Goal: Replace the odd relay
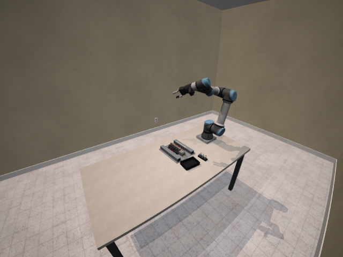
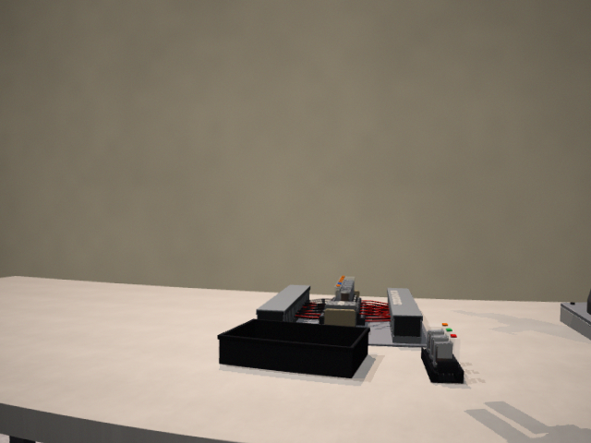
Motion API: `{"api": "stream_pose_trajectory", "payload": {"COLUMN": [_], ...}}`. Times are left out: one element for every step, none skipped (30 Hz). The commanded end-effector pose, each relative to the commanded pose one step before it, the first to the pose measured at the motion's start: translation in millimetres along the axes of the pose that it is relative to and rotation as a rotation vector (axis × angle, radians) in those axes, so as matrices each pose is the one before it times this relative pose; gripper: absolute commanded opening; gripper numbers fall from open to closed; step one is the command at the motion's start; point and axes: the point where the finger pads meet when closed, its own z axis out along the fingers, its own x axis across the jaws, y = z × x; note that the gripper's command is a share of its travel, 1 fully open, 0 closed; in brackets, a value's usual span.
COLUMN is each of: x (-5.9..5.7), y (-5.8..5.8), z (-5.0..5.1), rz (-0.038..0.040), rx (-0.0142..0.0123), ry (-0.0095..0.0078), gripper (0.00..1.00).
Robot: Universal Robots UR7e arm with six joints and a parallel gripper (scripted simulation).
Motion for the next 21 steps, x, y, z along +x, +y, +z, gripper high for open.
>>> {"api": "stream_pose_trajectory", "payload": {"x": [0.38,0.00,-0.16,-0.17,-0.17,-0.17,-0.17,0.00,0.00,0.00,0.00,0.00,0.00,0.00,0.00,0.00,0.00,0.00,0.00,-0.08,-0.09], "y": [0.40,0.00,-0.34,-0.35,-0.35,-0.35,-0.35,0.00,0.00,0.00,0.00,0.00,0.00,0.00,0.00,0.00,0.00,0.00,0.00,-0.17,-0.17], "z": [-0.29,0.00,-0.18,-0.20,-0.20,-0.20,-0.20,0.00,0.00,0.00,0.00,0.00,0.00,0.00,0.00,0.00,0.00,0.00,0.00,-0.09,-0.10], "rz": [0.00129,0.00000,-0.00005,0.00001,0.00001,0.00001,0.00001,0.00000,0.00000,0.00000,0.00000,0.00000,0.00000,0.00000,0.00000,0.00000,0.00000,0.00000,0.00000,-0.00002,0.00001], "rx": [-0.00011,0.00000,0.00005,-0.00001,-0.00001,-0.00001,-0.00001,0.00000,0.00000,0.00000,0.00000,0.00000,0.00000,0.00000,0.00000,0.00000,0.00000,0.00000,0.00000,0.00002,-0.00001], "ry": [0.00079,0.00000,0.00002,0.00000,0.00000,0.00000,0.00000,0.00000,0.00000,0.00000,0.00000,0.00000,0.00000,0.00000,0.00000,0.00000,0.00000,0.00000,0.00000,0.00001,0.00000], "gripper": [1.00,1.00,1.00,1.00,1.00,1.00,1.00,1.00,1.00,1.00,1.00,1.00,1.00,1.00,1.00,1.00,1.00,1.00,1.00,1.00,1.00]}}
